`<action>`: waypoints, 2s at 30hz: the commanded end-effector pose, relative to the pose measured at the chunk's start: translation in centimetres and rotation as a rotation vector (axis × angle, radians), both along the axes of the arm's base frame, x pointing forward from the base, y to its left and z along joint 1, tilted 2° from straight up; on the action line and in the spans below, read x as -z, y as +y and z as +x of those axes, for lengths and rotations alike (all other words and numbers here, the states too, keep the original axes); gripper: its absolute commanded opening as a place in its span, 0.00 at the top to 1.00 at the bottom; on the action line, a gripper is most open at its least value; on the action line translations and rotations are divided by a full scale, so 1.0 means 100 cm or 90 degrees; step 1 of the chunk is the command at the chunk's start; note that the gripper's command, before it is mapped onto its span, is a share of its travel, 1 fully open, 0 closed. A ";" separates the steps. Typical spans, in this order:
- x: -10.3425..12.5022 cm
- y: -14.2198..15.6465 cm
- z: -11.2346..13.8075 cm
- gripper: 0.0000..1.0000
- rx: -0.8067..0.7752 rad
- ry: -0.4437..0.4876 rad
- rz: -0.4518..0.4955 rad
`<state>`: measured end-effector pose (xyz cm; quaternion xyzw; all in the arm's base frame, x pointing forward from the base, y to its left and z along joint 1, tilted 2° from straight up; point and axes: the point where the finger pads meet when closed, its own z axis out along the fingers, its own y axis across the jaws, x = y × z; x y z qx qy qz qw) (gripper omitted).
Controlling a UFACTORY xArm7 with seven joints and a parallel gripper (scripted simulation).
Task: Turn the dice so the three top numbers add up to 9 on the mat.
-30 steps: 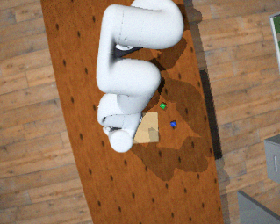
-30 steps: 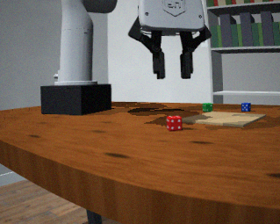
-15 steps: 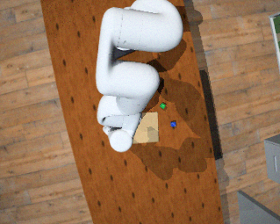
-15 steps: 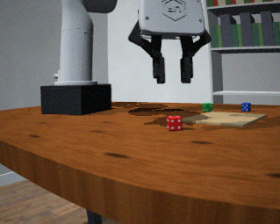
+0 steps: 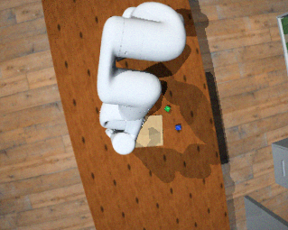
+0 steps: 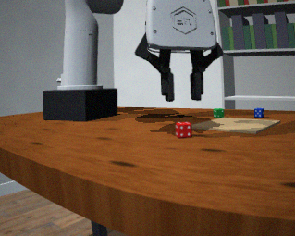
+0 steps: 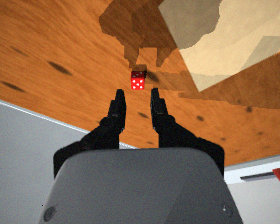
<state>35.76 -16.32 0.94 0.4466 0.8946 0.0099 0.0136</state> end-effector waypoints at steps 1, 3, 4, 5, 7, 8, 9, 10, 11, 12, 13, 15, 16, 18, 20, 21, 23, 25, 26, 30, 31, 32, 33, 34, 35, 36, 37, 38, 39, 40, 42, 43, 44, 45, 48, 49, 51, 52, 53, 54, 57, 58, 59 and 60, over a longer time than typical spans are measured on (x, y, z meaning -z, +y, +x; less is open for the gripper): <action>0.006 -0.001 0.002 0.64 0.000 -0.002 -0.001; 0.009 -0.001 0.002 0.64 0.000 -0.002 -0.001; 0.011 -0.001 0.002 0.64 0.000 -0.002 -0.001; 0.012 -0.001 0.002 0.64 0.000 -0.002 -0.001; 0.012 -0.001 0.002 0.64 0.000 -0.002 -0.001; 0.014 -0.001 0.002 0.64 0.000 -0.002 -0.001; 0.015 -0.001 0.002 0.64 0.000 -0.002 -0.001; 0.016 -0.001 0.002 0.64 0.000 -0.002 -0.001; 0.017 -0.001 0.002 0.64 0.000 -0.002 -0.001; 0.018 -0.001 0.002 0.64 0.000 -0.002 -0.001; 0.019 -0.001 0.002 0.64 0.000 -0.002 -0.001; 0.021 -0.001 0.002 0.64 0.000 -0.002 -0.001; 0.022 -0.001 0.002 0.64 0.000 -0.002 -0.001; 0.023 -0.001 0.002 0.64 0.000 -0.002 -0.001; 0.024 -0.001 0.002 0.64 0.000 -0.002 -0.001; 0.025 -0.001 0.002 0.64 0.000 -0.002 -0.001; 0.025 -0.001 0.002 0.64 0.000 -0.002 -0.001; 0.025 -0.001 0.002 0.64 0.000 -0.002 -0.001; 0.025 -0.001 0.002 0.64 0.000 -0.002 -0.001; 0.026 -0.001 0.002 0.64 0.000 -0.002 -0.001; 0.026 -0.001 0.002 0.64 0.000 -0.002 -0.001; 0.026 -0.001 0.002 0.64 0.000 -0.002 -0.001; 0.026 -0.001 0.002 0.64 0.000 -0.002 -0.001; 0.026 -0.001 0.002 0.64 0.000 -0.002 -0.001; 0.026 -0.001 0.002 0.64 0.000 -0.002 -0.001; 0.026 -0.001 0.002 0.64 0.000 -0.002 -0.001; 0.026 -0.001 0.002 0.64 0.000 -0.002 -0.001; 0.026 -0.001 0.002 0.64 0.000 -0.002 -0.001; 0.026 -0.001 0.002 0.64 0.000 -0.002 -0.001; 0.026 -0.001 0.002 0.64 0.000 -0.002 -0.001; 0.026 -0.001 0.002 0.64 0.000 -0.002 -0.001; 0.026 -0.001 0.002 0.64 0.000 -0.002 -0.001; 0.026 -0.001 0.002 0.64 0.000 -0.002 -0.001; 0.026 -0.001 0.002 0.64 0.000 -0.002 -0.001; 0.026 -0.001 0.002 0.64 0.000 -0.002 -0.001; 0.026 -0.001 0.002 0.64 0.000 -0.002 -0.001; 0.026 -0.001 0.002 0.64 0.000 -0.002 -0.001; 0.026 -0.001 0.002 0.64 0.000 -0.002 -0.001; 0.026 -0.001 0.002 0.64 0.000 -0.002 -0.001; 0.026 -0.001 0.002 0.64 0.000 -0.002 -0.001; 0.026 -0.001 0.002 0.64 0.000 -0.002 -0.001; 0.026 -0.001 0.002 0.64 0.000 -0.002 -0.001; 0.026 -0.001 0.002 0.64 0.000 -0.002 -0.001; 0.026 -0.001 0.002 0.64 0.000 -0.002 -0.001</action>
